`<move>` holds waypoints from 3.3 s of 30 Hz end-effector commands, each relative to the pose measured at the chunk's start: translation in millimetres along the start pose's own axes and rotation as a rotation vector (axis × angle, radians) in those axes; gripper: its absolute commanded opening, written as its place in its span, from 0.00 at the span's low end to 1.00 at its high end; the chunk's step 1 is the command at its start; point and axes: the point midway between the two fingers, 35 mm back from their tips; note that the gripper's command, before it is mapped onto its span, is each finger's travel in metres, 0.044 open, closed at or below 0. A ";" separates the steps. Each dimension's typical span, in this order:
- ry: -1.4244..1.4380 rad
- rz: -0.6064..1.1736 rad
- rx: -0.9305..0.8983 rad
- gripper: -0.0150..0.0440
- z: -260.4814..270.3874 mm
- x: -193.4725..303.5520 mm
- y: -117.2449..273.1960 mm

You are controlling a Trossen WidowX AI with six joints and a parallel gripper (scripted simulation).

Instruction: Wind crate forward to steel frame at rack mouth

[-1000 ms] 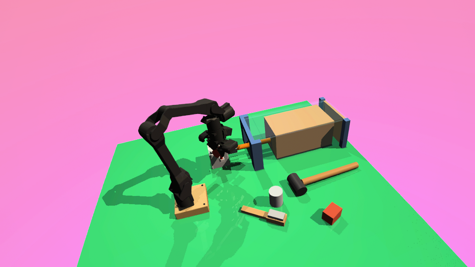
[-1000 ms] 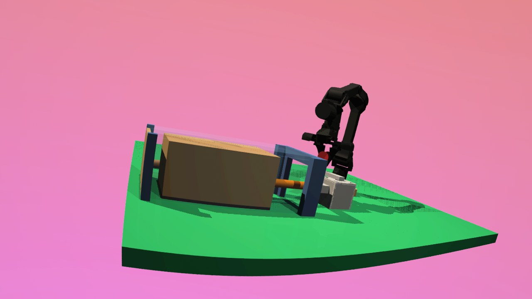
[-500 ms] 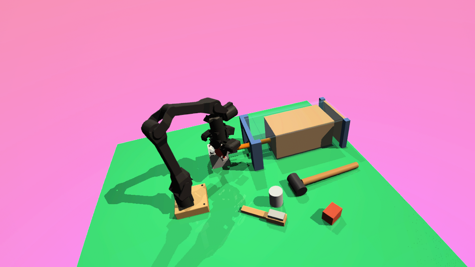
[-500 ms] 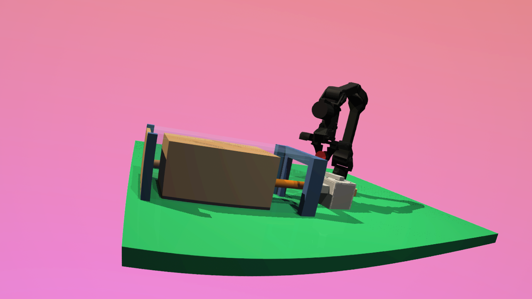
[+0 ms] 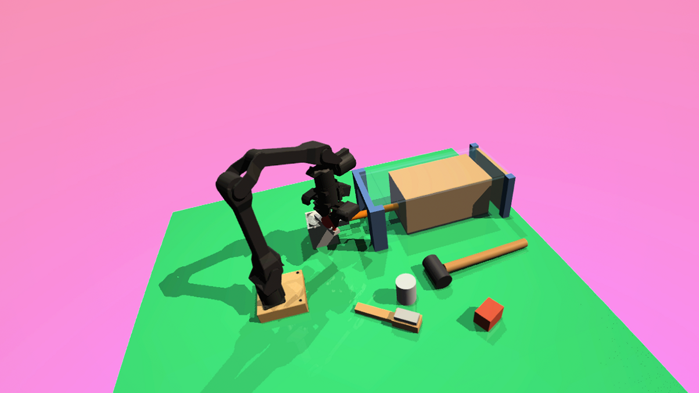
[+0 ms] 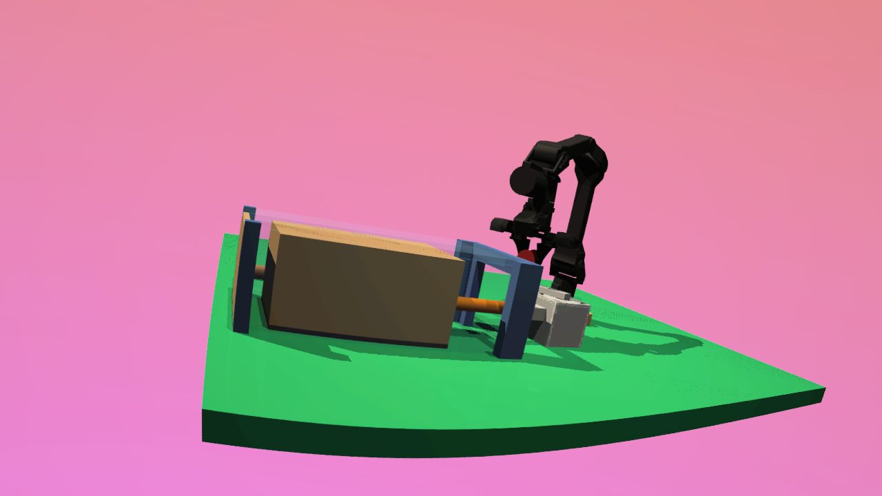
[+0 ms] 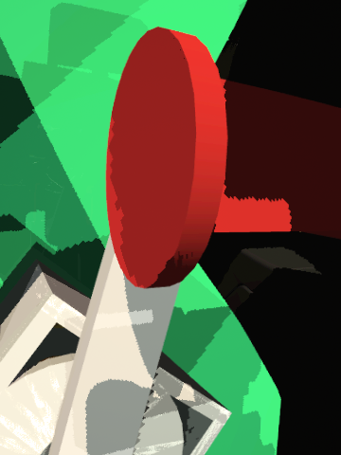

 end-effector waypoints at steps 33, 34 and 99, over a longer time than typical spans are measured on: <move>0.002 -0.019 -0.006 0.25 16.1 -61.8 -0.4; 0.002 -0.019 -0.006 0.25 17.2 -63.5 -0.4; 0.002 -0.022 -0.014 0.25 104.5 -107.8 2.7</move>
Point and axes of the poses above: the point midway between the two fingers, 35 mm back from their tips, its own y axis back along the fingers, its own z axis across the jaws, x = y × z, and after that the axes turned 11 degrees about -y, right-handed
